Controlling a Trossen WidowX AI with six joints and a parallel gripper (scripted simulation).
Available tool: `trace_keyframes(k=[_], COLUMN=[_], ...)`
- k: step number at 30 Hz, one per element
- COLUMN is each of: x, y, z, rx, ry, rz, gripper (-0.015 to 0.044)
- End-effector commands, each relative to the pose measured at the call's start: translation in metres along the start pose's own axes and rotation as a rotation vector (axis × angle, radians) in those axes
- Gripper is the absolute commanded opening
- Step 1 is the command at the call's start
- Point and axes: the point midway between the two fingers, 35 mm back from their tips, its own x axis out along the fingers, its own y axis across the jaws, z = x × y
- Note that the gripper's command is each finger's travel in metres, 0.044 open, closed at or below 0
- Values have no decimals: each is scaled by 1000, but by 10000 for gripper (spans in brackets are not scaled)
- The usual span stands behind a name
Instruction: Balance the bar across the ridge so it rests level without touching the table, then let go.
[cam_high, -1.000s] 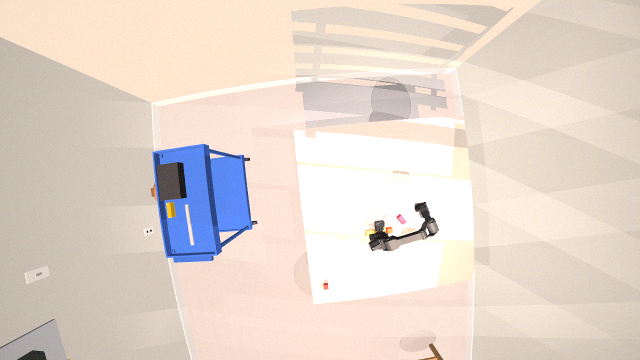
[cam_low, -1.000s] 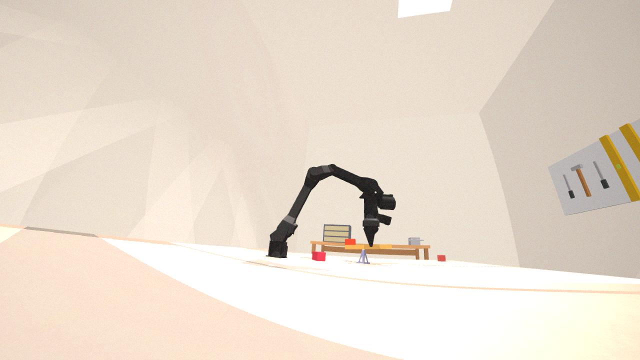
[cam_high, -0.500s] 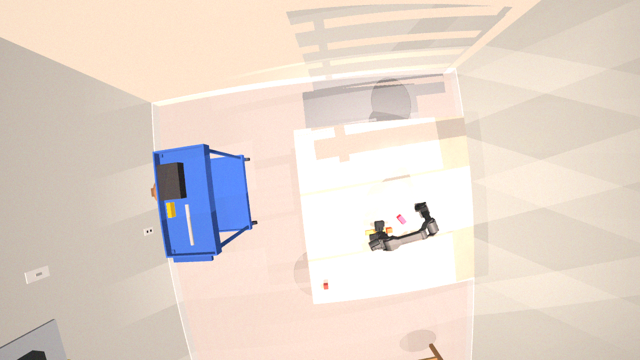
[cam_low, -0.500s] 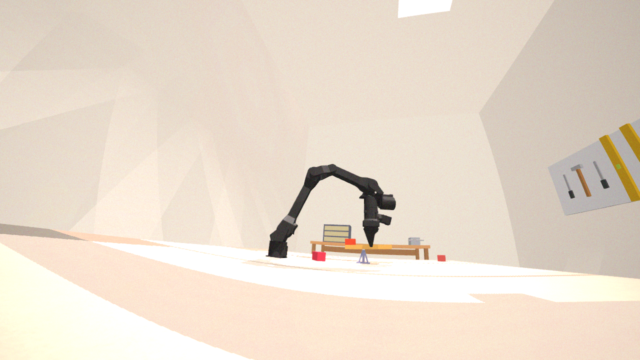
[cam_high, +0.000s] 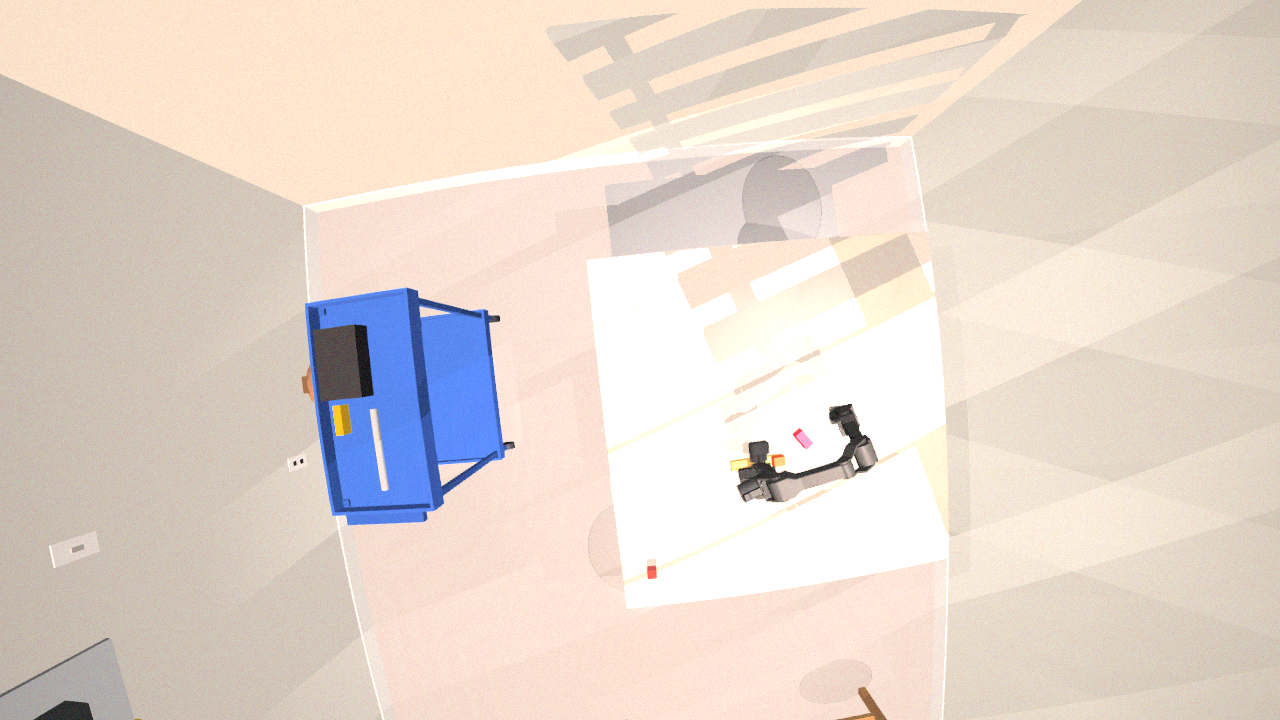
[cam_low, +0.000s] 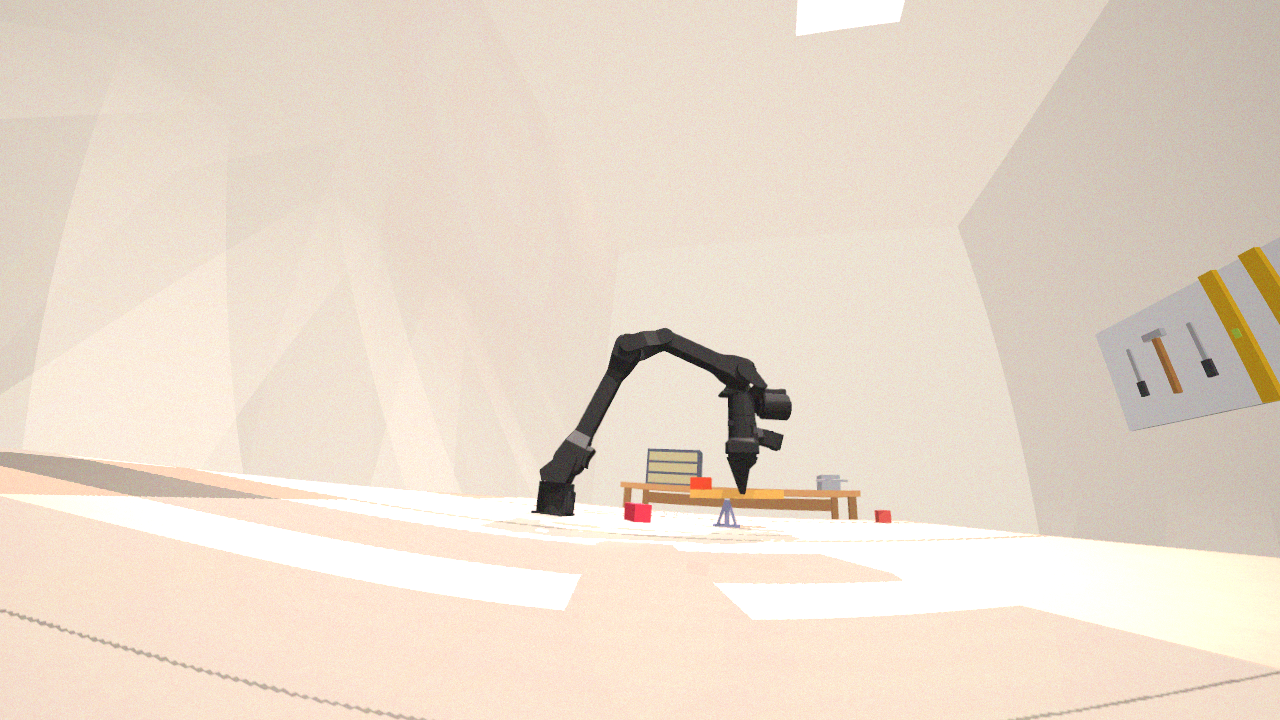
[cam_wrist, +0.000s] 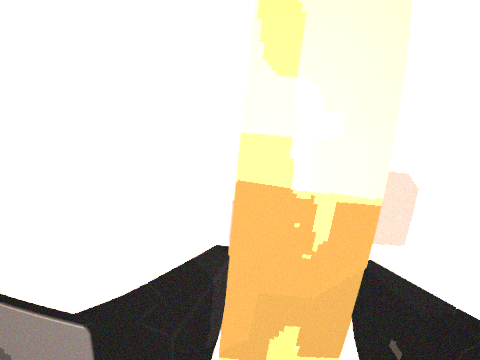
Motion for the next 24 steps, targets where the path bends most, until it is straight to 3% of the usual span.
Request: trace_keyframes(k=[1, 24], x=[4, 2], y=[-1, -1], z=[-1, 0], rx=[2, 2], ry=[5, 5], rz=[-5, -5], gripper=[0, 0])
